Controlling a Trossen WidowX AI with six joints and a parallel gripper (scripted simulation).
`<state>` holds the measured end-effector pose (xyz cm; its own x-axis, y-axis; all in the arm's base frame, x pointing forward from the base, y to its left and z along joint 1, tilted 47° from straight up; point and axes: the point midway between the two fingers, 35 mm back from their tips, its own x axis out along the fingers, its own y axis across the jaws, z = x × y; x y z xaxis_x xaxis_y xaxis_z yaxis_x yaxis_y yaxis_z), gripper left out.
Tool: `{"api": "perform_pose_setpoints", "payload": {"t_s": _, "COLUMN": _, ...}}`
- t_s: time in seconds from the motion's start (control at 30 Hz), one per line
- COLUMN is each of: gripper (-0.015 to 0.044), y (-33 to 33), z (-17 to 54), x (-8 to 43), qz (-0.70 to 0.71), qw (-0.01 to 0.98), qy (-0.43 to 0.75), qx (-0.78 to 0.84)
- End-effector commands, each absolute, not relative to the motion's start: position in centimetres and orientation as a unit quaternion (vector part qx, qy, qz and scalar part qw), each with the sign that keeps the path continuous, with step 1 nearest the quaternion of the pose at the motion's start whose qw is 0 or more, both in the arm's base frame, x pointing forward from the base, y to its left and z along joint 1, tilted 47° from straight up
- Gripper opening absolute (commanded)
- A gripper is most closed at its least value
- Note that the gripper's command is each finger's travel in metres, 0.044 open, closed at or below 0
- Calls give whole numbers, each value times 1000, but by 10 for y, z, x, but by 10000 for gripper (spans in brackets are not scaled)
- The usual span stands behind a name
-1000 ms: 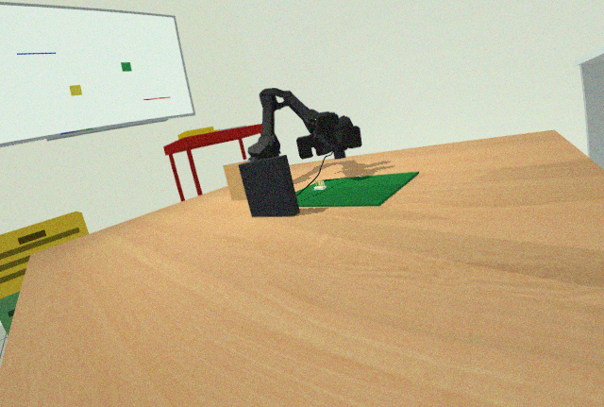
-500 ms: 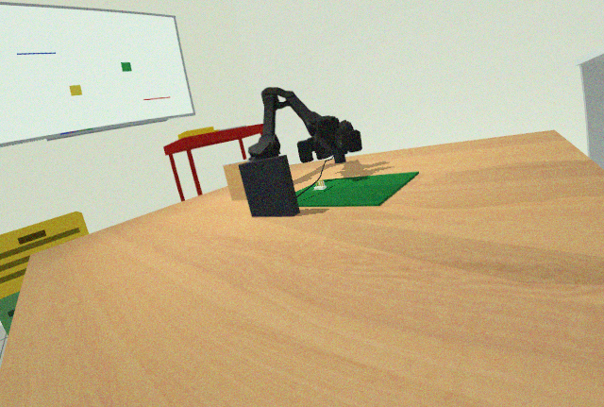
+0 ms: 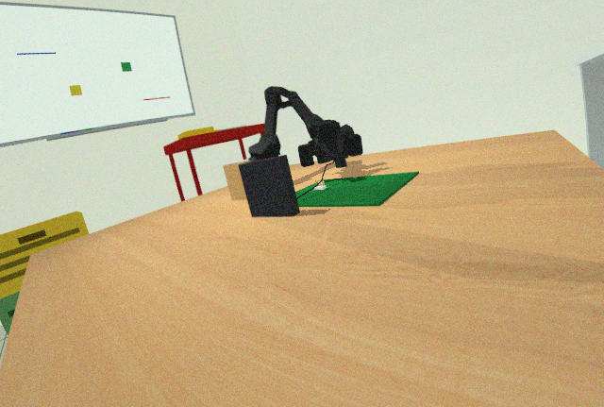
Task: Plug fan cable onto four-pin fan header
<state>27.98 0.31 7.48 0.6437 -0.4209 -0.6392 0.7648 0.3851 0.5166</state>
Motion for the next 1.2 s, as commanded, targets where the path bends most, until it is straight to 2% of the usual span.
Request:
{"api": "perform_pose_setpoints", "payload": {"t_s": 0.0, "gripper": 0, "y": 6, "z": 71, "x": 280, "qz": -370, "qw": 806, "qy": 208, "qx": 412}}
{"api": "perform_pose_setpoints", "payload": {"t_s": 1.17, "gripper": 0, "y": 26, "z": 52, "x": 282, "qz": -370, "qw": 806, "qy": 208, "qx": 413}}
